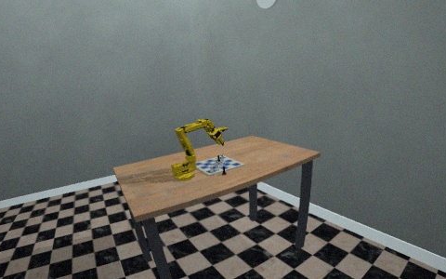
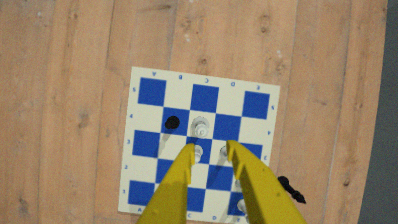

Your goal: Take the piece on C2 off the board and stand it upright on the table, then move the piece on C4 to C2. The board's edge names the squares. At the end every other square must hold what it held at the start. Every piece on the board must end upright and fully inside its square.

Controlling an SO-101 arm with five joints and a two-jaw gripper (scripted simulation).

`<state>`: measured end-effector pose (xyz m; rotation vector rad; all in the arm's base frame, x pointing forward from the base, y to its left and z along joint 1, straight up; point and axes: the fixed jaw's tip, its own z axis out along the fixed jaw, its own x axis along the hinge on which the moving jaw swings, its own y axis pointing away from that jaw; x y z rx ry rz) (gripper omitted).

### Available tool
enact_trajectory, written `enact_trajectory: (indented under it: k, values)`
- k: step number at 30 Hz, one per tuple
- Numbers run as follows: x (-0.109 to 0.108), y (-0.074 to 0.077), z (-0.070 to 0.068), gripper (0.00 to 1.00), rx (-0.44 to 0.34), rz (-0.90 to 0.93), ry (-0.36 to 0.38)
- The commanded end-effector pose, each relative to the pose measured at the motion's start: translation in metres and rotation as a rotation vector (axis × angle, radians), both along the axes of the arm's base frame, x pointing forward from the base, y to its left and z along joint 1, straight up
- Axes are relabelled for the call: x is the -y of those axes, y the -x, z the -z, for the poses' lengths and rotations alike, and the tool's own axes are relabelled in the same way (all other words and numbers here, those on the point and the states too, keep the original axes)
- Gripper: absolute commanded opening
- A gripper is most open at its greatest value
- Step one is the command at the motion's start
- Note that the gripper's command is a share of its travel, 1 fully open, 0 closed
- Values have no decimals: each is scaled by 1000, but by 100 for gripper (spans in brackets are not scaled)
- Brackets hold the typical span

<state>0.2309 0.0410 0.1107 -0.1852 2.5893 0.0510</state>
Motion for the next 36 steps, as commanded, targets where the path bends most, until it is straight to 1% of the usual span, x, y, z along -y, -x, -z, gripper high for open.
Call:
enact_trajectory:
  k: [1,14,19,31,36]
  values:
    - [-4,-2,2,12,2,-13,-4]
    - [-6,-1,5,12,2,-19,-4]
    - [-6,2,11,12,2,-19,-4]
    - [-6,2,11,12,2,-19,-4]
    - [-6,2,15,12,2,-19,-4]
